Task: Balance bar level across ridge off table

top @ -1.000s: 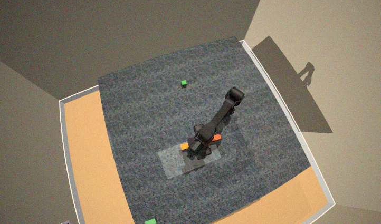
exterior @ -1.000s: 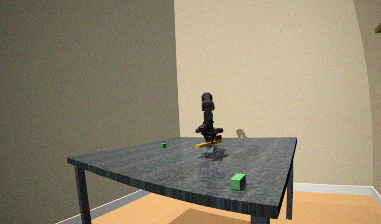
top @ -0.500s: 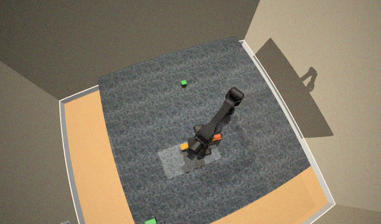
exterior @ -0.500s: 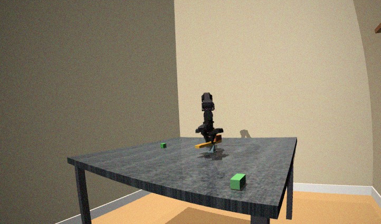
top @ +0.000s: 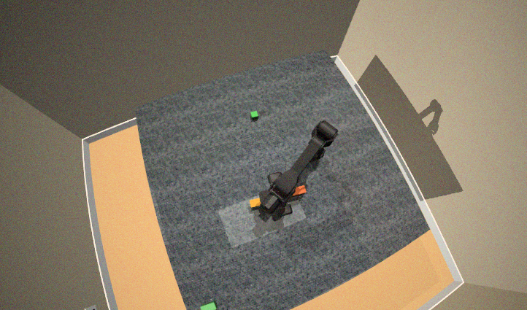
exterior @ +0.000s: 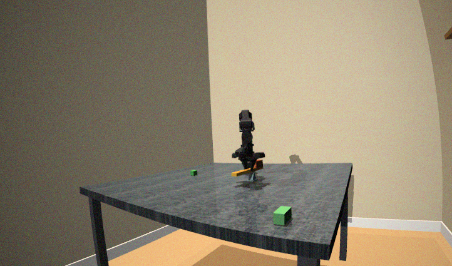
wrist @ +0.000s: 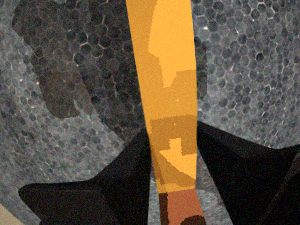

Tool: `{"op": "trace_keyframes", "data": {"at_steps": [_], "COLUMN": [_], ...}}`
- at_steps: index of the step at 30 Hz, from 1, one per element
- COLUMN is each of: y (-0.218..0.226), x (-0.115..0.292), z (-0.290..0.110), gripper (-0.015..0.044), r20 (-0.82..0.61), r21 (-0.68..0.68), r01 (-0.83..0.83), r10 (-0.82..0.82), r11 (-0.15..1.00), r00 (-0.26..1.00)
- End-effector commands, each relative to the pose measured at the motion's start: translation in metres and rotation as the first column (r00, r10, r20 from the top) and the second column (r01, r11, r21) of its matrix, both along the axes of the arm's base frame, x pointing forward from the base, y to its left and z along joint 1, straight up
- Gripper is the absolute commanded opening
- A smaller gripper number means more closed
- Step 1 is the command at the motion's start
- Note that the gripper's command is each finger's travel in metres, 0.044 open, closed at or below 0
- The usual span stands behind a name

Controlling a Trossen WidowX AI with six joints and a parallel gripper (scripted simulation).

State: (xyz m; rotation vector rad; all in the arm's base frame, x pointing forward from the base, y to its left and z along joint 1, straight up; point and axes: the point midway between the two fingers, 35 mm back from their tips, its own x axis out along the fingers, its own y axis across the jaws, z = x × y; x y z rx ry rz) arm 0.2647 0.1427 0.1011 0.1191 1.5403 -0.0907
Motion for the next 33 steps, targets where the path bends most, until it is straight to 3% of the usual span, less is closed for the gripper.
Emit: {"op": "trace_keyframes", "data": {"at_steps": [1,23,29,33], "y": [0.0,0.0,0.0,0.0], "x": [-0.0001,-0.0001,-0.0001,-0.0001], "z": [-0.0001,-0.0001,-0.0001,-0.0001], "gripper": [0.0,0.0,0.0157,0.0167], "r20": [0.0,0.0,0.0,0.0], "r21": [0.0,0.0,0.0,0.0], "r01": [0.0,0.0,0.0,0.0], "r10": [0.0,0.0,0.0,0.0], "r11": [1.0,1.0,1.0,1.0], "r00": [1.0,1.0,1.0,1.0]}}
